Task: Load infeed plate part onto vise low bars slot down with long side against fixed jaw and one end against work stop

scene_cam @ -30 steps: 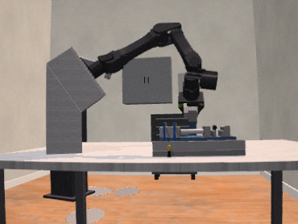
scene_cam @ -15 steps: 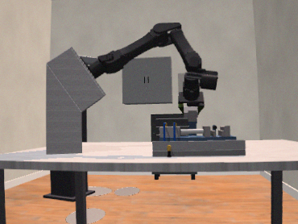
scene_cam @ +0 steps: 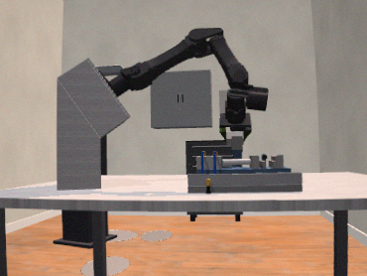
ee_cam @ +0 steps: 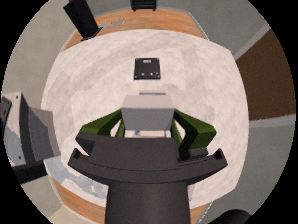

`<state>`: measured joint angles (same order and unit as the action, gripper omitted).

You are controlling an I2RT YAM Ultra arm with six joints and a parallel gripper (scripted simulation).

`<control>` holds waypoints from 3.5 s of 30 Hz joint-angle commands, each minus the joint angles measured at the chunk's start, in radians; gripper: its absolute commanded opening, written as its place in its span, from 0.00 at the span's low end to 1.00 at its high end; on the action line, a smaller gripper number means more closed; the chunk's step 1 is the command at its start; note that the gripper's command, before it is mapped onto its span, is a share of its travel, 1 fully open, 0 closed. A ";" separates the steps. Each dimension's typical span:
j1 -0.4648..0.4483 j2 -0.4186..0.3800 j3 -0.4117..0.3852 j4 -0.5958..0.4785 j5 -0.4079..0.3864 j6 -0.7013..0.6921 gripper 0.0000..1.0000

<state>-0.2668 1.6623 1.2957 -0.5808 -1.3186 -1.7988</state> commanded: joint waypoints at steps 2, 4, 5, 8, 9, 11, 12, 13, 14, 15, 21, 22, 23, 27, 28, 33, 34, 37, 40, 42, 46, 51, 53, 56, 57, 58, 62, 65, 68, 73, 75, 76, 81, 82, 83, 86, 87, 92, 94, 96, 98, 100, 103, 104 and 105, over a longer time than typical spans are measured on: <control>-0.022 -0.011 0.029 -0.015 -0.023 -0.006 0.00; -0.022 -0.012 0.029 -0.015 -0.023 -0.006 0.00; -0.022 -0.012 0.029 -0.015 -0.023 -0.006 0.00; -0.022 -0.016 0.029 -0.016 -0.023 -0.007 0.00; -0.023 -0.019 0.029 -0.017 -0.023 -0.008 0.00; -0.023 -0.024 0.028 -0.019 -0.023 -0.009 0.00; -0.023 -0.028 0.027 -0.020 -0.023 -0.010 0.00; -0.023 -0.031 0.027 -0.021 -0.023 -0.012 0.00; -0.023 -0.032 0.026 -0.022 -0.023 -0.013 0.00; -0.024 -0.033 0.026 -0.023 -0.024 -0.014 0.00; -0.026 -0.036 0.022 -0.030 -0.025 -0.021 0.00; -0.026 -0.038 0.021 -0.032 -0.025 -0.023 0.00; -0.027 -0.039 0.019 -0.035 -0.025 -0.025 0.00; -0.030 -0.043 -0.006 -0.045 -0.027 -0.034 0.00; -0.030 -0.044 0.000 -0.048 -0.027 -0.036 0.00; -0.034 -0.049 0.019 -0.066 -0.029 -0.048 0.00; -0.034 -0.049 0.019 -0.066 -0.029 -0.048 0.00; -0.036 -0.050 0.021 -0.076 -0.030 -0.055 0.00; -0.039 -0.053 0.023 -0.088 -0.032 -0.063 0.00; -0.040 -0.055 0.024 -0.097 -0.033 -0.069 0.00; -0.018 -0.019 0.002 -0.066 0.000 -0.055 0.00; -0.018 -0.019 0.002 -0.066 0.000 -0.055 0.00; -0.018 -0.019 0.002 -0.066 0.000 -0.055 0.00; -0.018 -0.019 0.002 -0.066 0.000 -0.055 0.00; -0.018 -0.019 0.002 -0.066 0.000 -0.055 0.00; -0.018 -0.019 0.002 -0.066 0.000 -0.055 0.00; -0.018 -0.019 0.002 -0.066 0.000 -0.055 0.00; -0.018 -0.019 0.002 -0.066 0.000 -0.055 0.00; -0.018 -0.019 0.002 -0.066 0.000 -0.055 0.00; -0.018 -0.019 0.002 -0.066 0.000 -0.055 0.00; -0.018 -0.019 0.002 -0.066 0.000 -0.055 0.00; -0.018 -0.019 0.002 -0.066 0.000 -0.055 0.00; -0.018 -0.019 0.002 -0.066 0.000 -0.055 0.00; -0.018 -0.019 0.002 -0.066 0.000 -0.055 0.00; -0.018 -0.019 0.002 -0.066 0.000 -0.055 0.00; -0.018 -0.019 0.002 -0.066 0.000 -0.055 0.00; -0.018 -0.019 0.002 -0.066 0.000 -0.055 0.00; -0.018 -0.019 0.002 -0.066 0.000 -0.055 0.00; -0.018 -0.019 0.002 -0.066 0.000 -0.055 0.00; -0.018 -0.019 0.002 -0.066 0.000 -0.055 0.00; -0.018 -0.019 0.002 -0.066 0.000 -0.055 0.00; -0.018 -0.019 0.002 -0.066 0.000 -0.055 0.00; -0.018 -0.019 0.002 -0.066 0.000 -0.055 0.00; -0.018 -0.019 0.002 -0.066 0.000 -0.055 0.00; -0.018 -0.019 0.002 -0.066 0.000 -0.055 0.00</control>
<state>-0.2787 1.6497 1.2957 -0.6468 -1.2999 -1.8549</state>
